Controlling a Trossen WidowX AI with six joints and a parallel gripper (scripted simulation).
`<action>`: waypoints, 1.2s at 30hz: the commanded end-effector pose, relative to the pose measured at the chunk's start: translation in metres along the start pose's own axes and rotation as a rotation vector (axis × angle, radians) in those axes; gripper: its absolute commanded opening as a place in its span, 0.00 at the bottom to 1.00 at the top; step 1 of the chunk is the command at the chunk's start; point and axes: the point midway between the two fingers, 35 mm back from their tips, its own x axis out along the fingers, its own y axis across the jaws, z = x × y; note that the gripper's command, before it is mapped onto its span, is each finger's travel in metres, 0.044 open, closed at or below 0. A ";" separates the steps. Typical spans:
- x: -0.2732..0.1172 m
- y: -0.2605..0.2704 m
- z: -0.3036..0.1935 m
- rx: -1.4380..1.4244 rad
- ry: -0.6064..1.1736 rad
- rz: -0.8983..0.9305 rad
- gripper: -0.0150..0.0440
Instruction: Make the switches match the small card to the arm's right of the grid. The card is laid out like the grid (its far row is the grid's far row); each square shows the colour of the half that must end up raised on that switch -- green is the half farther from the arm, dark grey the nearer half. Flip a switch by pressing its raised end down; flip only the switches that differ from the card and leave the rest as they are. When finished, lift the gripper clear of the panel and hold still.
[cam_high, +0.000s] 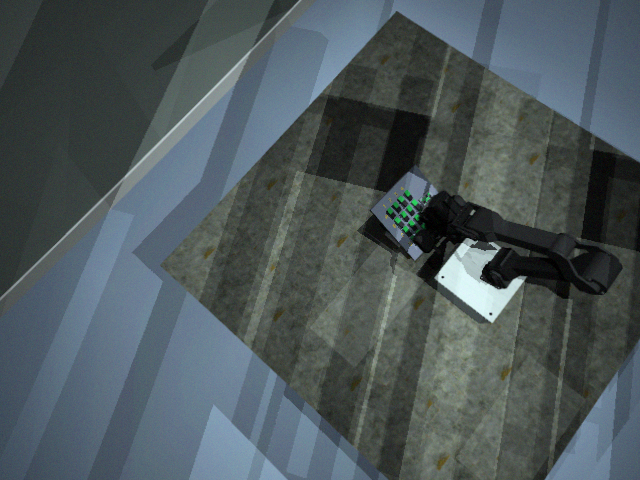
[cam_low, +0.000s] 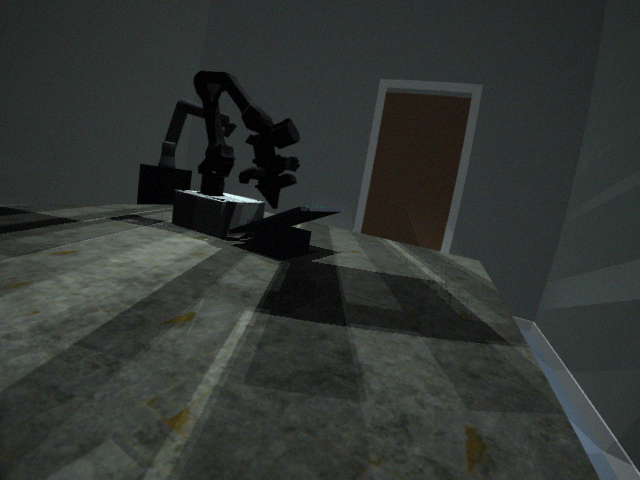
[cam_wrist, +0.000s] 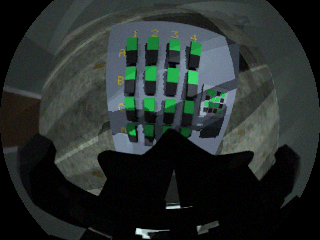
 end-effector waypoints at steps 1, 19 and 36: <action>-0.034 0.000 0.004 0.003 -0.015 0.004 0.25; -0.035 0.055 -0.017 0.006 -0.011 0.010 0.25; 0.000 0.055 -0.016 0.005 0.013 0.009 0.25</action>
